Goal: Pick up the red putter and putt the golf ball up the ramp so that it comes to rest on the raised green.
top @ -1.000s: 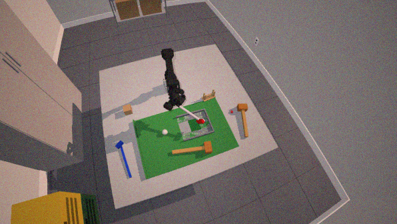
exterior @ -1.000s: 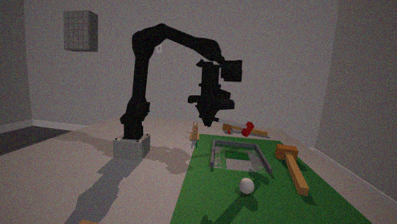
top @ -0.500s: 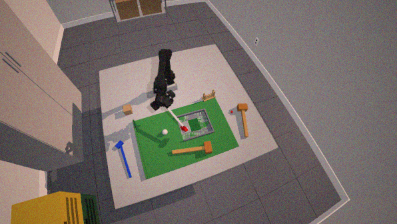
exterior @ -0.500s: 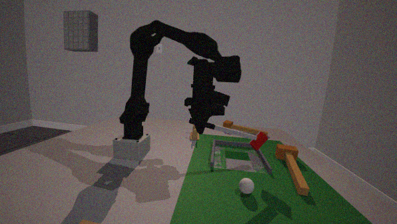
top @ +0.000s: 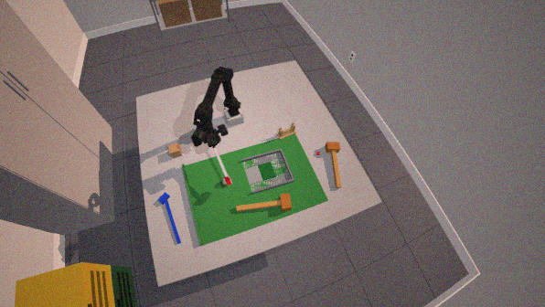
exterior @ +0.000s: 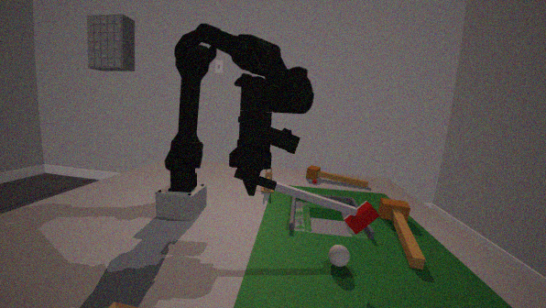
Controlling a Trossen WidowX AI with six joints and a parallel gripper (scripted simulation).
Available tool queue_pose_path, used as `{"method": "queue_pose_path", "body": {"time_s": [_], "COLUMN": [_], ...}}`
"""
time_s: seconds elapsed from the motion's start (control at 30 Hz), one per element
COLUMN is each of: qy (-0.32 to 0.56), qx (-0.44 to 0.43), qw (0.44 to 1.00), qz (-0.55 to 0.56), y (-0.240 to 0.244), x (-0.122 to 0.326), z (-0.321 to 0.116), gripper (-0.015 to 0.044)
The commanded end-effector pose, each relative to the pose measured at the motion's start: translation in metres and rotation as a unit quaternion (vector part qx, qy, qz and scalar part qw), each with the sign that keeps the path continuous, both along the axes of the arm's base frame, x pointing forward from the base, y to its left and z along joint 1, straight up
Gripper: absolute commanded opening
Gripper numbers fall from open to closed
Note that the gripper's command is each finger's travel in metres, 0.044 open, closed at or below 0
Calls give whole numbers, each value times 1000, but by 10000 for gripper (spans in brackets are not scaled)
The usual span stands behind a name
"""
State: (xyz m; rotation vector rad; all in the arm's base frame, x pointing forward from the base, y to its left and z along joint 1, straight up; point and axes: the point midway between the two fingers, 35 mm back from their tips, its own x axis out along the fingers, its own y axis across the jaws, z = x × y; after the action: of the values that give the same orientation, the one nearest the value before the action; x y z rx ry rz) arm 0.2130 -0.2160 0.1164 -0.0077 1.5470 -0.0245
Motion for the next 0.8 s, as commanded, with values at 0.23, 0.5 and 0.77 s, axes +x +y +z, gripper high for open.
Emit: {"method": "queue_pose_path", "body": {"time_s": [0.23,0.5,0.77], "qy": [-2,-2,-2], "qx": [3,3,3], "qw": [997,997,997], "qz": [-76,-76,-76], "y": [-27,-27,-27], "x": [-28,-27,-27], "z": [-3,-27,-44], "gripper": [0,0,0]}}
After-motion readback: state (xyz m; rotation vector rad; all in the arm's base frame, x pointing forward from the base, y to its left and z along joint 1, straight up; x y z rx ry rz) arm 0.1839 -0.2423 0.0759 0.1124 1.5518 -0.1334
